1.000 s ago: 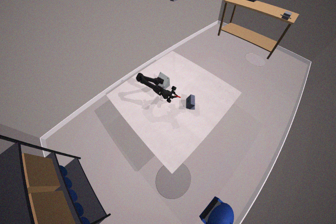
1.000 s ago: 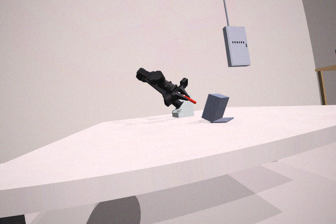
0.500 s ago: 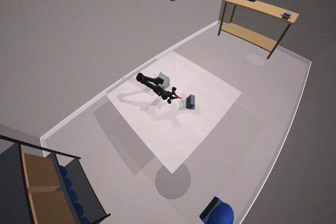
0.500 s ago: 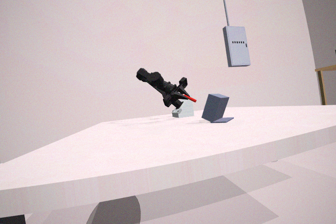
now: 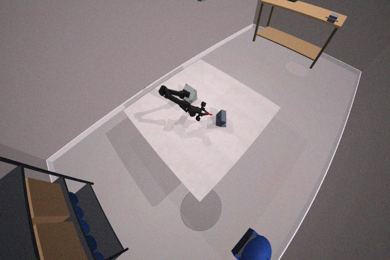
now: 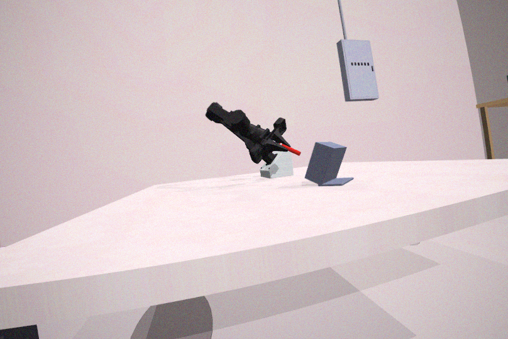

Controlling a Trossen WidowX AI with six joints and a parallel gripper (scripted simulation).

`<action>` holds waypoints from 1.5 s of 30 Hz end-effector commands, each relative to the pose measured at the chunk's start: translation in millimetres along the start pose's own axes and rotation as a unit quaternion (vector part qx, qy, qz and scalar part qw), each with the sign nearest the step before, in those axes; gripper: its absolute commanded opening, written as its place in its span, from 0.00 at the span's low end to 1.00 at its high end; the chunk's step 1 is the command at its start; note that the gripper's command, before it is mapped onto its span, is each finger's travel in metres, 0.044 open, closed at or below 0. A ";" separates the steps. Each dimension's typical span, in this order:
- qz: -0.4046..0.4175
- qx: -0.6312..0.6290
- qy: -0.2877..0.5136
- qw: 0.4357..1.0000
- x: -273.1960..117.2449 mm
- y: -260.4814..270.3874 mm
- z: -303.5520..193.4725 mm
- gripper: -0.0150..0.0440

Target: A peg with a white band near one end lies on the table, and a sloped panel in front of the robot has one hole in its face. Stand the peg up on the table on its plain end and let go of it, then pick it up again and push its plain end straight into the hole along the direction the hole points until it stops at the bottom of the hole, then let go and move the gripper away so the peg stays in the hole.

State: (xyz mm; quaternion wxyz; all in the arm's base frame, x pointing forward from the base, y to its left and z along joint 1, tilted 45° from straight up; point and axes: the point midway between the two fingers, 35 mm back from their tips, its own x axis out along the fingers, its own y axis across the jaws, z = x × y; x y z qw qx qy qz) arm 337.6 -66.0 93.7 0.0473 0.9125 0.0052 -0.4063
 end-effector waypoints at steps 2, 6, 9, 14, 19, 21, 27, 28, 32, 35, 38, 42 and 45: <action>-0.003 -0.002 0.008 1.000 5.9 0.2 -4.0 0.25; -0.003 -0.002 0.012 1.000 10.3 0.6 -5.7 0.25; -0.004 -0.002 0.015 1.000 13.6 0.9 -6.9 0.25; -0.005 -0.002 0.020 1.000 19.0 1.3 -8.7 0.25; -0.006 -0.003 0.025 1.000 24.4 1.8 -10.3 0.25; -0.006 -0.003 0.027 1.000 26.6 2.0 -10.8 0.25; -0.007 -0.003 0.032 0.999 31.4 2.3 -11.8 0.25; -0.007 -0.003 0.032 0.999 31.9 2.4 -11.9 0.25; -0.008 -0.004 0.036 0.999 35.1 2.7 -12.2 0.25; -0.008 -0.005 0.038 0.999 37.8 2.9 -12.0 0.25; -0.008 -0.005 0.038 0.999 39.1 3.0 -12.1 0.25; -0.008 -0.005 0.039 0.999 43.5 3.1 -12.4 0.25; -0.008 -0.006 0.039 0.999 47.8 3.2 -12.4 0.25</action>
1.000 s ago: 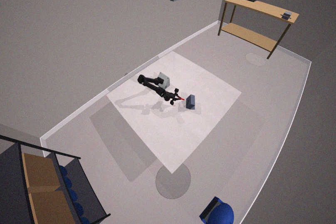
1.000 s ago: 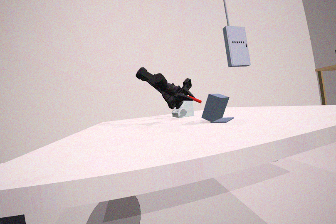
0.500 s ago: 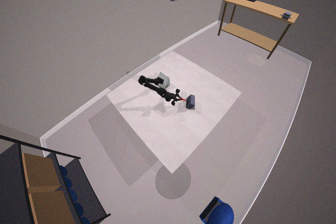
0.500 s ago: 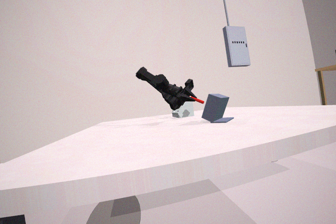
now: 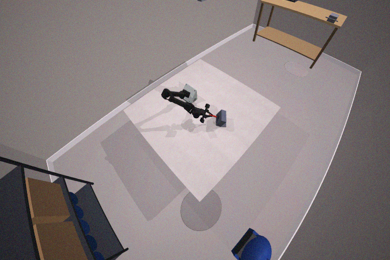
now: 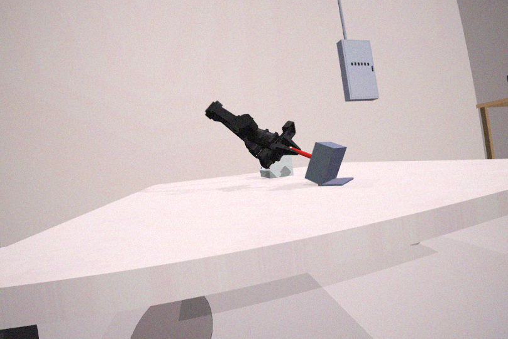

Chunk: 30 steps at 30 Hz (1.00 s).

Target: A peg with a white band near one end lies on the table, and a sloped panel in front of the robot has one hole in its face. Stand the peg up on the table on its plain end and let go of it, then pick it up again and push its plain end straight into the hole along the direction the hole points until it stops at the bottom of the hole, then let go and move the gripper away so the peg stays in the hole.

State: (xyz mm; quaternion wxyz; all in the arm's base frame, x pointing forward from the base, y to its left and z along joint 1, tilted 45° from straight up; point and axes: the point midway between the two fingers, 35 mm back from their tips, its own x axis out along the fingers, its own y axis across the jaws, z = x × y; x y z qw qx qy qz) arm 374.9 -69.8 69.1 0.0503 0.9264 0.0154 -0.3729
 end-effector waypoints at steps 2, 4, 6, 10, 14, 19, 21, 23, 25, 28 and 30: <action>-0.002 0.001 0.002 1.000 7.6 -0.3 -0.8 0.25; -0.002 0.001 0.002 1.000 10.6 -0.4 -0.7 0.25; -0.002 0.001 0.002 1.000 13.4 -0.5 -0.8 0.25; -0.002 0.001 0.003 1.000 18.3 -0.6 -1.5 0.25; -0.003 0.000 -0.001 1.000 16.0 -1.0 1.5 0.25; -0.003 -0.001 -0.002 1.000 15.2 -1.2 2.5 0.25; -0.003 -0.001 -0.002 1.000 15.2 -1.2 2.5 0.25; -0.003 -0.001 -0.002 1.000 15.2 -1.2 2.5 0.25; -0.003 -0.001 -0.002 1.000 15.2 -1.2 2.5 0.25; -0.003 -0.001 -0.002 1.000 15.2 -1.0 1.3 0.25; -0.003 -0.001 -0.002 1.000 15.2 -1.0 0.8 0.25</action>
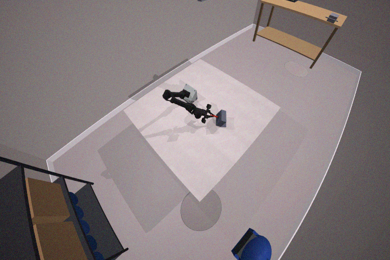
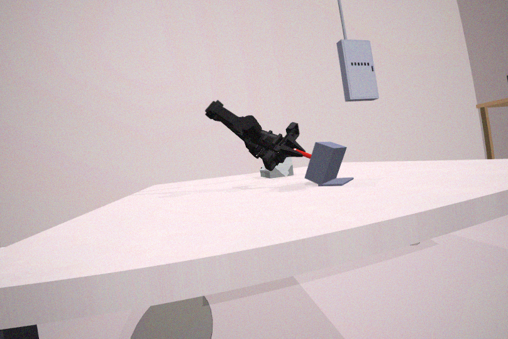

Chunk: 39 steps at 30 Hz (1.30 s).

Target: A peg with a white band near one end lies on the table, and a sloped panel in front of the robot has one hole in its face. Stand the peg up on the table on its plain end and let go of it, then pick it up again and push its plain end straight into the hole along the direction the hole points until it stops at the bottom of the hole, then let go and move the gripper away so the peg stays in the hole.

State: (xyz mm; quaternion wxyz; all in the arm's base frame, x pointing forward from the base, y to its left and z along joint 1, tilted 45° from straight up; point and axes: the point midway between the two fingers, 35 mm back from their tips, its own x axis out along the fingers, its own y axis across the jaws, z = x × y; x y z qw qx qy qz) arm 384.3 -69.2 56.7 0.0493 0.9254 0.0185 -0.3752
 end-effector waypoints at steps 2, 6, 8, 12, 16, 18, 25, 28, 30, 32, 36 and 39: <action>0.000 0.000 0.001 1.000 -0.3 0.2 -2.4 0.25; 0.000 0.000 0.001 1.000 -0.3 0.5 -4.1 0.25; 0.000 0.000 0.001 1.000 -0.3 0.7 -4.8 0.25; 0.000 0.000 0.001 1.000 0.0 0.9 -5.8 0.25; 0.000 0.000 0.001 1.000 1.8 1.0 -6.2 0.25; 0.000 0.000 0.001 1.000 2.9 1.0 -6.1 0.25; 0.000 0.000 0.001 1.000 6.1 1.0 -5.5 0.25; 0.000 0.000 0.001 1.000 7.6 1.0 -5.4 0.25; 0.000 0.000 0.001 1.000 8.7 1.0 -5.3 0.25; 0.000 0.000 0.001 1.000 9.7 1.0 -5.3 0.25; 0.000 0.000 0.001 1.000 11.5 1.1 -5.3 0.25; 0.000 0.000 0.001 1.000 12.7 1.1 -5.3 0.25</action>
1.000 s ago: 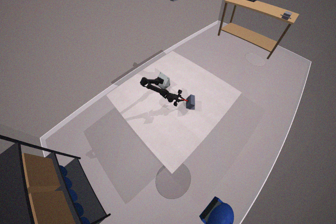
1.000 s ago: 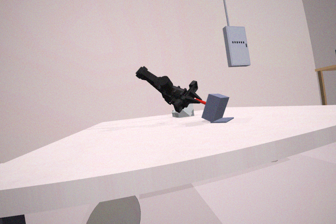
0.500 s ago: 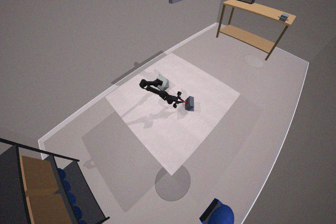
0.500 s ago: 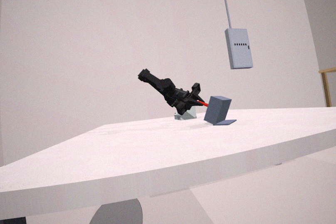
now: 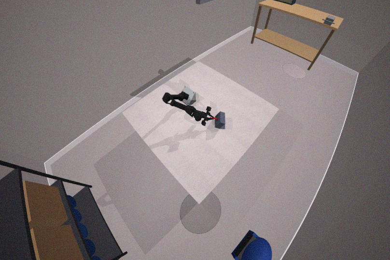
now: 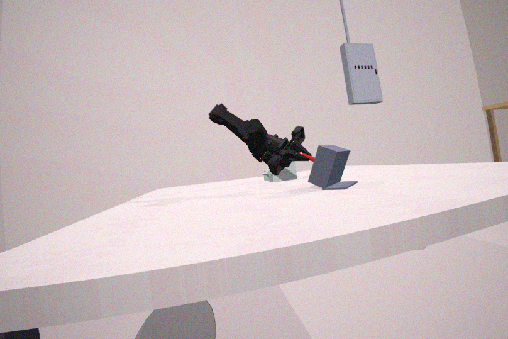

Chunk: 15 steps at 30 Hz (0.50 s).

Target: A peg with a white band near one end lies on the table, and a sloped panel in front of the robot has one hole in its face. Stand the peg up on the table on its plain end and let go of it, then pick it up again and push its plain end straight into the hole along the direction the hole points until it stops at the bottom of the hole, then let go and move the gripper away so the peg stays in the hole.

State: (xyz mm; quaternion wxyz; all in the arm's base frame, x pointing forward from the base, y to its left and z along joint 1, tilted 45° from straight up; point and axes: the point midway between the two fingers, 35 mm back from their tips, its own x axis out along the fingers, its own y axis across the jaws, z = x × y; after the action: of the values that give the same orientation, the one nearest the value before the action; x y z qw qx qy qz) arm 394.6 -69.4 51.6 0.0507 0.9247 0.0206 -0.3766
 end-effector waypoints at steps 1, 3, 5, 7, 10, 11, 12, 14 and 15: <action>0.001 0.002 0.002 1.000 2.2 0.6 -1.8 0.25; 0.001 0.002 0.002 1.000 3.2 0.5 -1.7 0.25; 0.001 0.002 0.002 1.000 4.3 0.5 -1.6 0.25; 0.001 0.002 0.002 1.000 5.3 0.4 -1.5 0.25; 0.001 0.002 0.002 1.000 6.9 0.4 -1.3 0.25; 0.001 0.002 0.002 1.000 7.4 0.4 -1.3 0.25; 0.001 0.002 0.002 1.000 7.9 0.3 -1.2 0.25; 0.001 0.002 0.002 1.000 8.9 0.3 -1.2 0.25; 0.001 0.002 0.002 1.000 9.4 0.3 -1.1 0.25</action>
State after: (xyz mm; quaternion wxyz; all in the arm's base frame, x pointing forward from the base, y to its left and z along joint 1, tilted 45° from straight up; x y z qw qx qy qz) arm 399.6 -69.3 46.1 0.0508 0.9248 0.0205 -0.3764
